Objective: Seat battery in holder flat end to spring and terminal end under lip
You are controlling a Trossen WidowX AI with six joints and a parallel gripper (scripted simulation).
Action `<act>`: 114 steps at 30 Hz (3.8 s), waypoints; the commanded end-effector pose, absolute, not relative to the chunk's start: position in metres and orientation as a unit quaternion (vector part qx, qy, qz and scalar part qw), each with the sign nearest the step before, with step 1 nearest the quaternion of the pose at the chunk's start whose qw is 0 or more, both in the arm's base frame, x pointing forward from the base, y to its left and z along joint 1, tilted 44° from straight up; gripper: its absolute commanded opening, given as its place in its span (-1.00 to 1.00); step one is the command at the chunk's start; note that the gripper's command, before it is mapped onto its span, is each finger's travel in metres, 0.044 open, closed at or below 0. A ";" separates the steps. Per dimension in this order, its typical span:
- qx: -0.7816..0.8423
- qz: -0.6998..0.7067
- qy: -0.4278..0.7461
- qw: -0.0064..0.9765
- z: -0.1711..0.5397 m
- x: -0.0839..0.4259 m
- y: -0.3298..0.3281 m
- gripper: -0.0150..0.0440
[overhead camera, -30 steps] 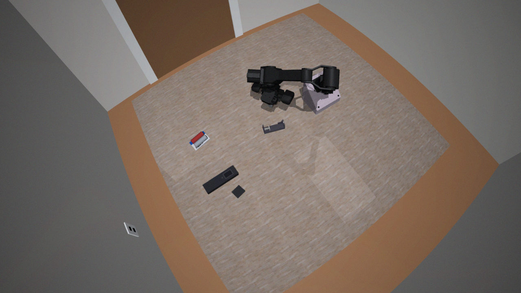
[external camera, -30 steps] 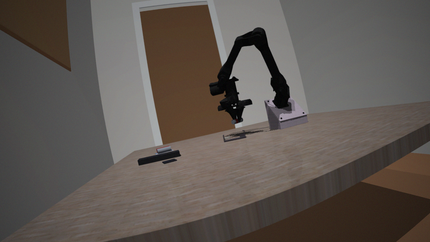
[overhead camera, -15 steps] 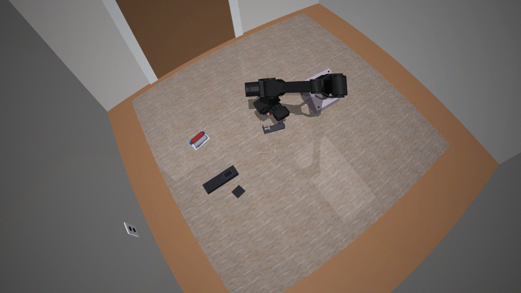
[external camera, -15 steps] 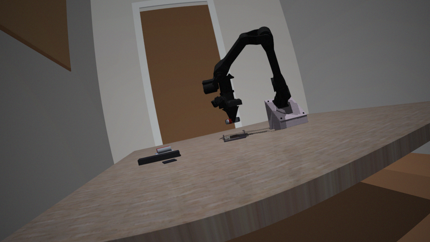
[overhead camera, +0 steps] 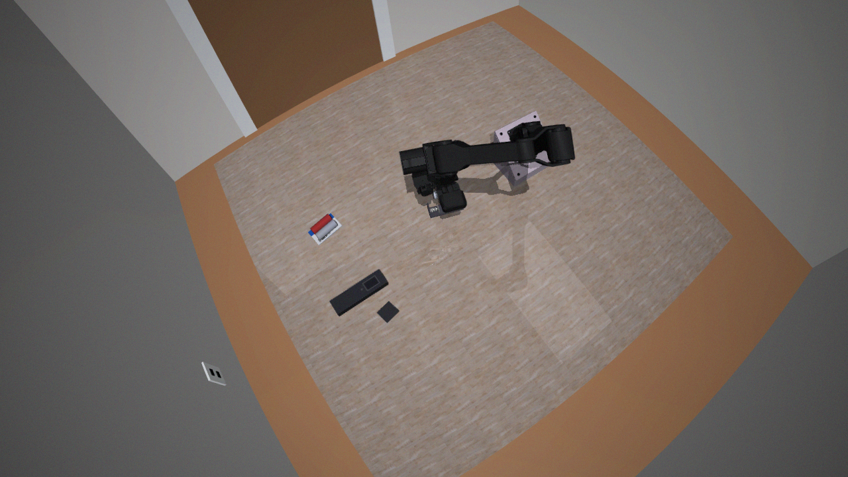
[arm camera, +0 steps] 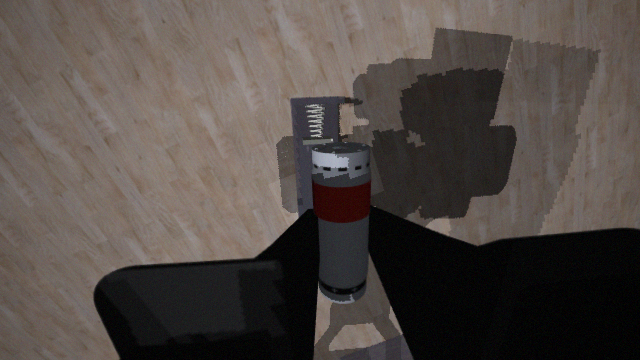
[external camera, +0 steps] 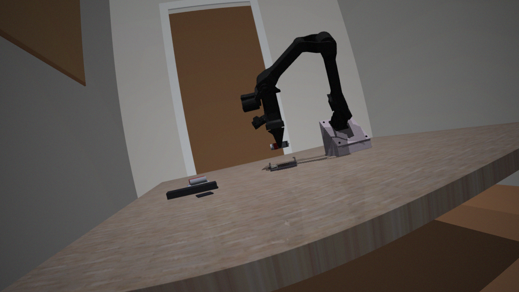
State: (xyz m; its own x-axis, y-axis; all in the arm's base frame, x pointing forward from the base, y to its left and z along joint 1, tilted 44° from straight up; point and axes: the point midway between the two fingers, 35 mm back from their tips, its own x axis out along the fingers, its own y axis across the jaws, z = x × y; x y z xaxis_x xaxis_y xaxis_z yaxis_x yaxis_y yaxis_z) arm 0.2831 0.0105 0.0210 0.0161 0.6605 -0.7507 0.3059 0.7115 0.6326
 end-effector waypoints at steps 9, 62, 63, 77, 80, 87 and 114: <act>0.338 0.173 0.736 0.560 0.005 0.281 0.032 -0.23; 0.294 0.237 0.821 0.429 -0.018 0.288 0.052 -0.23; 0.294 0.237 0.821 0.429 -0.018 0.289 0.052 -0.23; 0.295 0.238 0.820 0.429 -0.021 0.297 0.051 -0.23; 0.295 0.238 0.820 0.429 -0.021 0.299 0.050 -0.23; 0.295 0.238 0.820 0.428 -0.022 0.303 0.049 -0.23; 0.297 0.227 0.812 0.447 -0.026 0.310 0.049 -0.23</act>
State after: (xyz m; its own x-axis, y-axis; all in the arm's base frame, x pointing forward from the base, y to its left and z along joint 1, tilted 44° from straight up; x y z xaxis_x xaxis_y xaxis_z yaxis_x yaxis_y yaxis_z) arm 0.3076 0.0486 -0.0235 -0.4453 0.6871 -0.5741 0.2849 0.7166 0.6367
